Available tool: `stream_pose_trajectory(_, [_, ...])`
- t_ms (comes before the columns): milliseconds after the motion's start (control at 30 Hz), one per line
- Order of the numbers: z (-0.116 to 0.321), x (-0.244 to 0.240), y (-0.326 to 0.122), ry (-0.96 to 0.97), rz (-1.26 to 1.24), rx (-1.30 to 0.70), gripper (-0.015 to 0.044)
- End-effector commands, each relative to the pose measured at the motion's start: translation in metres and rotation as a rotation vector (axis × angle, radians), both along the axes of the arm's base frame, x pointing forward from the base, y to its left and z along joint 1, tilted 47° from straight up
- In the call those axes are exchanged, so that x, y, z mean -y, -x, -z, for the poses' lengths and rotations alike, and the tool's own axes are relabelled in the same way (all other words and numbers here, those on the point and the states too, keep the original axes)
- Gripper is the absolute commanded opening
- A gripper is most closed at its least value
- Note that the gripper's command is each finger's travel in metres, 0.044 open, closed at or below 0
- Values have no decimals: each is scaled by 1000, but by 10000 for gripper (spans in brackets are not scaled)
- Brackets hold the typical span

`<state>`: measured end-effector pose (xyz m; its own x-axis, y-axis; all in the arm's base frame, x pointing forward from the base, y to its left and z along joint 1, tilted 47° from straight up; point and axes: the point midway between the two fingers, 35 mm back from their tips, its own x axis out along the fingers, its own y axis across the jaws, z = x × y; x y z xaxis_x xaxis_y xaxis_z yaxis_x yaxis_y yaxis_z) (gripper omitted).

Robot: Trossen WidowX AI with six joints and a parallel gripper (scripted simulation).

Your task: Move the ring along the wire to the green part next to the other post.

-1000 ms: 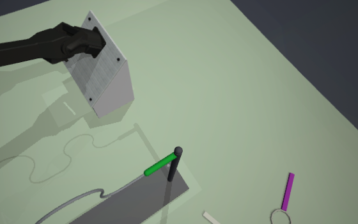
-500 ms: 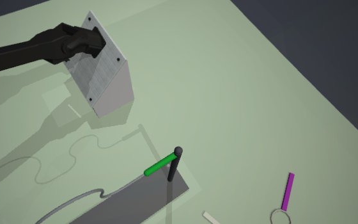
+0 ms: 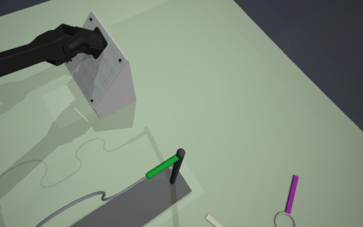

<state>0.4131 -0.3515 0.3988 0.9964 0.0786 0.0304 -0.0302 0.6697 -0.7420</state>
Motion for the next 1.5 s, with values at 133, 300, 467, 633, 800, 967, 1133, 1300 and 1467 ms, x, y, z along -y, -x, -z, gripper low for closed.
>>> stream_pose_trajectory(133, [-3,-3,-15,7,1,4,160])
stream_pose_trajectory(300, [-3,-4,-23,7,1,5,160])
stream_pose_trajectory(467, [-3,-4,-24,7,1,5,160])
stream_pose_trajectory(633, [-3,-4,-24,7,1,5,160])
stream_pose_trajectory(800, [-3,-4,-24,7,1,5,160])
stream_pose_trajectory(967, [-3,-4,-24,7,1,5,160])
stream_pose_trajectory(1133, [-3,-4,-24,7,1,5,160])
stream_pose_trajectory(1300, [-3,-4,-24,7,1,5,160])
stream_pose_trajectory(1467, [-3,-4,-23,4,-3,5,107])
